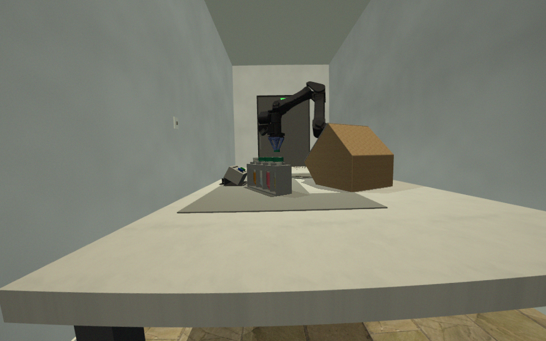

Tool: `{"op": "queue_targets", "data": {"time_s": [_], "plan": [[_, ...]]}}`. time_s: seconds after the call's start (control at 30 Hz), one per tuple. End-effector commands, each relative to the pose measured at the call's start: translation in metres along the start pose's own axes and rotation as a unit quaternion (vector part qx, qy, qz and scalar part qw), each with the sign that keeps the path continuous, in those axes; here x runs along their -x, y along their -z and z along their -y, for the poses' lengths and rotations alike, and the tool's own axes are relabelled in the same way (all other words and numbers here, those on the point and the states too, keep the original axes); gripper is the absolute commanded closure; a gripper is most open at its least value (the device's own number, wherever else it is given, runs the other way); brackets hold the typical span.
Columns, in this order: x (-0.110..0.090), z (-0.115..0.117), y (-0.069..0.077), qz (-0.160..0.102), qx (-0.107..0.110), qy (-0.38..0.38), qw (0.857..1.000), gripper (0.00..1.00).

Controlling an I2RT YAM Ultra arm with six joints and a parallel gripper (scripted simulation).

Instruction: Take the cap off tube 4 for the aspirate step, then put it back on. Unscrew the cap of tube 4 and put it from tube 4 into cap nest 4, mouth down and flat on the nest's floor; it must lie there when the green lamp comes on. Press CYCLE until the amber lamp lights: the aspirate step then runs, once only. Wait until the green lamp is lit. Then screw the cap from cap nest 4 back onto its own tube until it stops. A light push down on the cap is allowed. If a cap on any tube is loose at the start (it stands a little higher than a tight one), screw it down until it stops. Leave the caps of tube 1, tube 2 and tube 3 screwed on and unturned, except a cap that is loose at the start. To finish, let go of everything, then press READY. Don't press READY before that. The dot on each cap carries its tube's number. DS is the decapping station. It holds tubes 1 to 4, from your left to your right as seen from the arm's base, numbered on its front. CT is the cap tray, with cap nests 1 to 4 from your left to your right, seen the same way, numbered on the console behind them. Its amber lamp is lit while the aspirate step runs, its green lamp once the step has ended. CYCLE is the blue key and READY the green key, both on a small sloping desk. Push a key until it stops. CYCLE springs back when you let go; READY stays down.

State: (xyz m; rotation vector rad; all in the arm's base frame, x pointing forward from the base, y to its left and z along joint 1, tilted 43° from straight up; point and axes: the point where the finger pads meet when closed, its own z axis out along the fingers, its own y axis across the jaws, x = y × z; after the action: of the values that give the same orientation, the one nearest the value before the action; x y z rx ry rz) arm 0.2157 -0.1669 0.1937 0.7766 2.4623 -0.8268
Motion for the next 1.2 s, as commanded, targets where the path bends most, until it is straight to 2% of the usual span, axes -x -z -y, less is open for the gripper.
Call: {"op": "queue_targets", "data": {"time_s": [0.0,0.03,0.13,0.2,0.23,0.37,0.4,0.5,0.53,0.63,0.67,0.7,0.77,0.8,0.9,0.93,0.97,1.0,1.17], "plan": [[0.001,0.001,0.002,0.002,-0.003,-0.003,1.0,1.0],[-0.011,-0.011,-0.004,-0.017,-0.007,0.061,0.998,1.0],[-0.017,-0.035,-0.004,-0.015,-0.006,0.179,0.984,1.0],[-0.017,-0.035,-0.004,-0.015,-0.006,0.179,0.984,1.0],[-0.01,-0.042,0.0,-0.007,-0.005,0.219,0.976,1.0],[-0.019,-0.075,-0.001,-0.009,-0.004,0.357,0.934,1.0],[-0.018,-0.076,-0.001,-0.007,-0.005,0.379,0.926,1.0],[-0.015,-0.101,0.004,0.001,-0.002,0.469,0.883,1.0],[-0.015,-0.102,0.004,0.004,-0.003,0.483,0.876,1.0],[-0.019,-0.128,0.004,0.006,-0.002,0.576,0.817,1.0],[-0.018,-0.129,0.004,0.009,-0.003,0.585,0.811,1.0],[-0.021,-0.136,0.004,0.006,-0.003,0.62,0.785,1.0],[-0.021,-0.136,0.004,0.006,-0.003,0.62,0.785,1.0],[-0.025,-0.143,0.003,0.001,-0.004,0.655,0.755,1.0],[-0.027,-0.171,0.004,0.008,-0.003,0.733,0.68,1.0],[-0.027,-0.171,0.004,0.01,-0.003,0.739,0.673,1.0],[-0.03,-0.178,0.003,0.006,-0.003,0.769,0.64,1.0],[-0.034,-0.184,0.003,0.002,-0.003,0.772,0.635,1.0],[-0.044,-0.227,0.003,0.003,0.002,0.767,0.641,1.0]]}}
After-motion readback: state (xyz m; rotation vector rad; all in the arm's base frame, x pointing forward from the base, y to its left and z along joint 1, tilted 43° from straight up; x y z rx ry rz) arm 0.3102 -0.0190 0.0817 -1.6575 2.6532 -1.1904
